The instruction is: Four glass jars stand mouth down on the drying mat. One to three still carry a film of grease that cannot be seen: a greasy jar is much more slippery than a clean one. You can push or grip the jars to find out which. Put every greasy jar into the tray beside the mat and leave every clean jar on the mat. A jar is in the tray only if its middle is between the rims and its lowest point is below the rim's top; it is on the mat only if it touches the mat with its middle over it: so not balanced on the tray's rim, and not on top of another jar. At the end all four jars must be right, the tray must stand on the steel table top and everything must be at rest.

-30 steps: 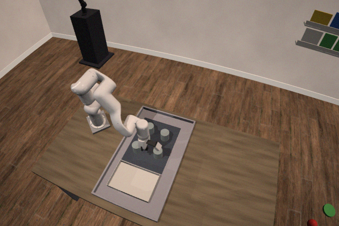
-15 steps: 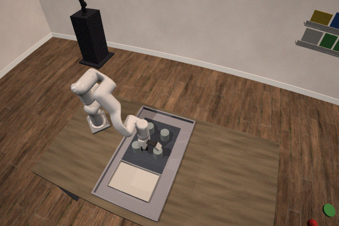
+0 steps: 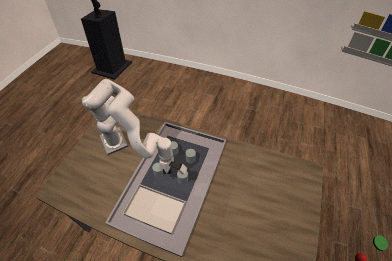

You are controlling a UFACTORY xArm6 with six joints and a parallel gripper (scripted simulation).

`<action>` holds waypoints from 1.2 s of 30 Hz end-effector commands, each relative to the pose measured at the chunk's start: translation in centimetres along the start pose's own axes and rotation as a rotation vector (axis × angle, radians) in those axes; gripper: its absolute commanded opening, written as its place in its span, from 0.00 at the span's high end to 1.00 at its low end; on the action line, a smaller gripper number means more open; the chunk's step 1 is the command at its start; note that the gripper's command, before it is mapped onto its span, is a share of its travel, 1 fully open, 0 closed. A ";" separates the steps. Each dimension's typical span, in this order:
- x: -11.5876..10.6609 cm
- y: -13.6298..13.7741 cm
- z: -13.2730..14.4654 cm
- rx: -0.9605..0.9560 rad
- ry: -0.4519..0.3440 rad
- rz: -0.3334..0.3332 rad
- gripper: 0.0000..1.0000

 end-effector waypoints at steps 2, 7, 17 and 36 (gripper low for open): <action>-0.1 0.0 -0.1 0.000 0.004 0.001 1.00; -0.1 0.0 -0.1 0.000 0.004 0.001 1.00; -3.9 0.0 -0.1 0.000 0.004 0.001 1.00; -7.8 -8.0 -0.9 0.000 0.004 0.001 1.00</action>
Point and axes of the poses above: the point where the finger pads meet when closed, its own x axis out along the fingers, its own y axis across the jaws, z = x × y, the point moved 7 cm from there along -x, back along the fingers, and after that the axes turned 3 degrees about -x, right-handed, at the moved point
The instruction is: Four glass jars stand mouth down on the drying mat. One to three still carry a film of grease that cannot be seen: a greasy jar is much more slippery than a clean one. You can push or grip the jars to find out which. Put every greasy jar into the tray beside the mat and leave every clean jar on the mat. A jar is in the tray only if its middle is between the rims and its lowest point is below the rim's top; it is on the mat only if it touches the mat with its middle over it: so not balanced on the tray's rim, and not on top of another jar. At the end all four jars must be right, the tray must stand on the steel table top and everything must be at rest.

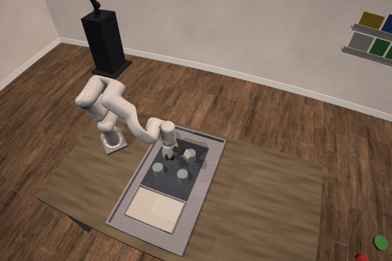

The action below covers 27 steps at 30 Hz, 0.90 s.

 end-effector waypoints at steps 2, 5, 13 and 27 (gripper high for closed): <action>-0.2 -2.8 -0.5 0.003 0.004 0.005 1.00; -0.2 -5.2 -0.8 0.003 0.004 0.005 1.00; -0.1 -11.6 -1.5 0.003 0.004 0.005 1.00; 3.7 -13.1 -1.7 0.003 0.004 0.005 1.00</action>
Point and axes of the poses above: the point where the finger pads meet when closed, its own x axis out along the fingers, its own y axis across the jaws, z = x × y, the point moved 7 cm from there along -x, back along the fingers, and after that the axes turned 3 degrees about -x, right-handed, at the moved point
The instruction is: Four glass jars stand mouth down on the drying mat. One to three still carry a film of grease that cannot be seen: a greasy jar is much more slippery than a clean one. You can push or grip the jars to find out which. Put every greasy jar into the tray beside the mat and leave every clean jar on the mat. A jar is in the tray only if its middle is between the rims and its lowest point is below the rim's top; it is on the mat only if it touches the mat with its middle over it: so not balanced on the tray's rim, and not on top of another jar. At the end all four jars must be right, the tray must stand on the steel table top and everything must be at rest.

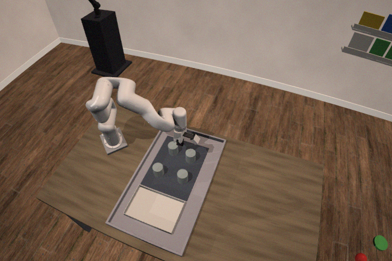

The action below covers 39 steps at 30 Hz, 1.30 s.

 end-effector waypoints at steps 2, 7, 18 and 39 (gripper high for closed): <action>2.3 -0.1 -0.2 0.000 0.006 -0.001 1.00; 4.7 -0.1 -0.2 0.000 0.006 -0.001 1.00; 5.2 -0.1 -0.2 0.000 0.006 -0.001 1.00; 5.2 -0.1 0.0 0.000 0.006 -0.001 1.00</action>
Point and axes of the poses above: the point where the finger pads meet when closed, its own x axis out along the fingers, its own y axis across the jaws, z = x × y, the point moved 7 cm from there along -x, back along the fingers, and after that the axes turned 3 degrees about -x, right-handed, at the moved point
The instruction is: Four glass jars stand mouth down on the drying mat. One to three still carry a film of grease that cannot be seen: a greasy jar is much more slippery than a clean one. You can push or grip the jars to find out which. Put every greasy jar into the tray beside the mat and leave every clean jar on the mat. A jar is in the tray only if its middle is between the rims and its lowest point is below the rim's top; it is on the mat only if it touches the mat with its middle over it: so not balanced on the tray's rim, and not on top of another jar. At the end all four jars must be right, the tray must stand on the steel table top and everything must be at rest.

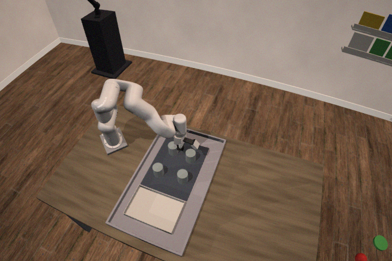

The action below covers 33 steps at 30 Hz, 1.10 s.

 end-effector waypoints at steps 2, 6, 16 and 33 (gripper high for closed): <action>-0.1 0.0 -0.1 0.000 0.004 -0.001 1.00; -0.1 0.0 0.0 0.000 0.004 -0.001 1.00; -0.1 0.0 0.1 0.000 0.004 -0.001 1.00; -0.1 0.0 0.3 0.000 0.004 -0.001 1.00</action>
Point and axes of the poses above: the point where the finger pads meet when closed, its own x axis out along the fingers, its own y axis across the jaws, z = x × y, the point moved 7 cm from there along -x, back along the fingers, and after that the axes turned 3 degrees about -x, right-handed, at the moved point
